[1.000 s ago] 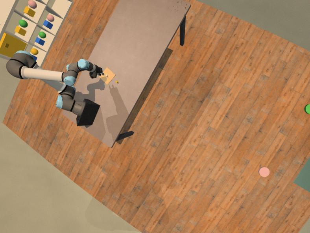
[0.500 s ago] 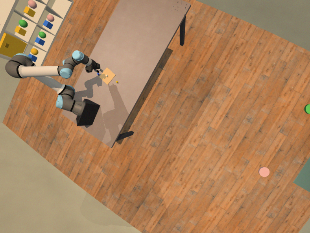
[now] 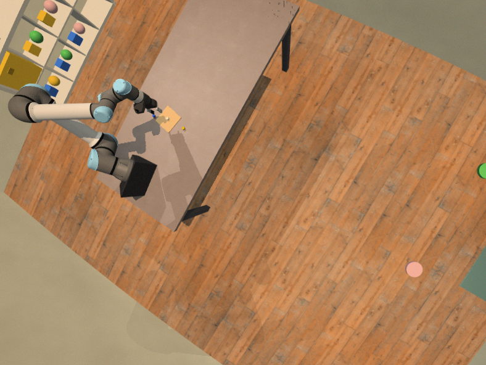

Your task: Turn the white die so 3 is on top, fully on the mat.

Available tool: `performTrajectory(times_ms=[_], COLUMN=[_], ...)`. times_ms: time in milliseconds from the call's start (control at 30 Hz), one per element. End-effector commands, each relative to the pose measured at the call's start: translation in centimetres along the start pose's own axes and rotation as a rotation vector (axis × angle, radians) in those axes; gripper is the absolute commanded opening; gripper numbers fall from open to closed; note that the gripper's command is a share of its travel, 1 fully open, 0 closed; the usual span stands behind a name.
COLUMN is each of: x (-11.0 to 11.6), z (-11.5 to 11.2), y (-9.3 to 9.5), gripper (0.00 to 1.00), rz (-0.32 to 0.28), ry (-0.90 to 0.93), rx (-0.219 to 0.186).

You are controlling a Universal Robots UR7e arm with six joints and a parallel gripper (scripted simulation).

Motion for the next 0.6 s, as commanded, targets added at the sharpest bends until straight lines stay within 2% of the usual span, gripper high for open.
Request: performTrajectory(times_ms=[0, 433, 567], x=[0.0, 0.0, 0.0], z=[0.0, 0.0, 0.0], y=[-0.5, -4.2, -4.7], gripper=[1.00, 1.00, 1.00], rz=[-0.001, -0.001, -0.001], ry=[0.000, 0.000, 0.000], rx=[-0.001, -0.001, -0.001])
Point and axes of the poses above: the point where the finger pads meet when closed, its own y axis out along the fingers, its own z axis across the jaws, x = y × z, the point moved 2 cm from there along -y, back along the fingers, and after that the axes turned 1 degree about -y, right-handed, at the moved point
